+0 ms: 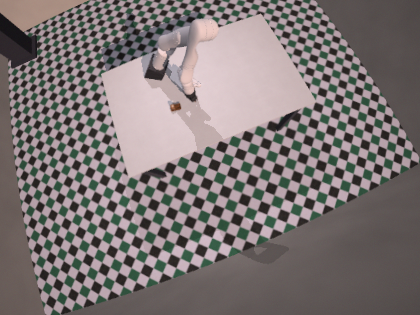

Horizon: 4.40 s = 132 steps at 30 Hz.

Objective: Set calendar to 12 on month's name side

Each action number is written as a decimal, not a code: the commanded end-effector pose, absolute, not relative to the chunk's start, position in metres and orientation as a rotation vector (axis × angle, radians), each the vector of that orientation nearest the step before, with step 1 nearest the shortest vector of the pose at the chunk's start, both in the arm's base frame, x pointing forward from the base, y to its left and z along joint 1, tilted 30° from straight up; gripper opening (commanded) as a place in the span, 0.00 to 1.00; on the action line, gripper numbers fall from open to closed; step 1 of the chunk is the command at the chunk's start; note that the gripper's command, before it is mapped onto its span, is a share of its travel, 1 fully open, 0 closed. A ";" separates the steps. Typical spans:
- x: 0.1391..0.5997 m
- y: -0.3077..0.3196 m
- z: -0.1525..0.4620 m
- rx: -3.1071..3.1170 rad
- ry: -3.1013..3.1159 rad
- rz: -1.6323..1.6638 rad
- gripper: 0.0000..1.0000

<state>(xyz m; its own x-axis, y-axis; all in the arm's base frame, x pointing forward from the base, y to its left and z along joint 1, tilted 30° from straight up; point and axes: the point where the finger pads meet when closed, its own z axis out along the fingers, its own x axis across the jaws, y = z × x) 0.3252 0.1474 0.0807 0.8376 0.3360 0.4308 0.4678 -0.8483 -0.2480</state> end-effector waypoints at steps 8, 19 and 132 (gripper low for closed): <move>0.324 0.142 0.092 -2.672 -0.602 -0.545 0.57; 0.320 0.136 0.104 -2.672 -0.602 -0.545 0.57; 0.315 0.068 0.151 -2.288 -1.778 -0.743 0.57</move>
<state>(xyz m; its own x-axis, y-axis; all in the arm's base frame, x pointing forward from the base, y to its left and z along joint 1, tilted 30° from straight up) 0.3138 0.0707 0.1521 0.1861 0.8637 0.4685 0.9398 -0.2955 0.1714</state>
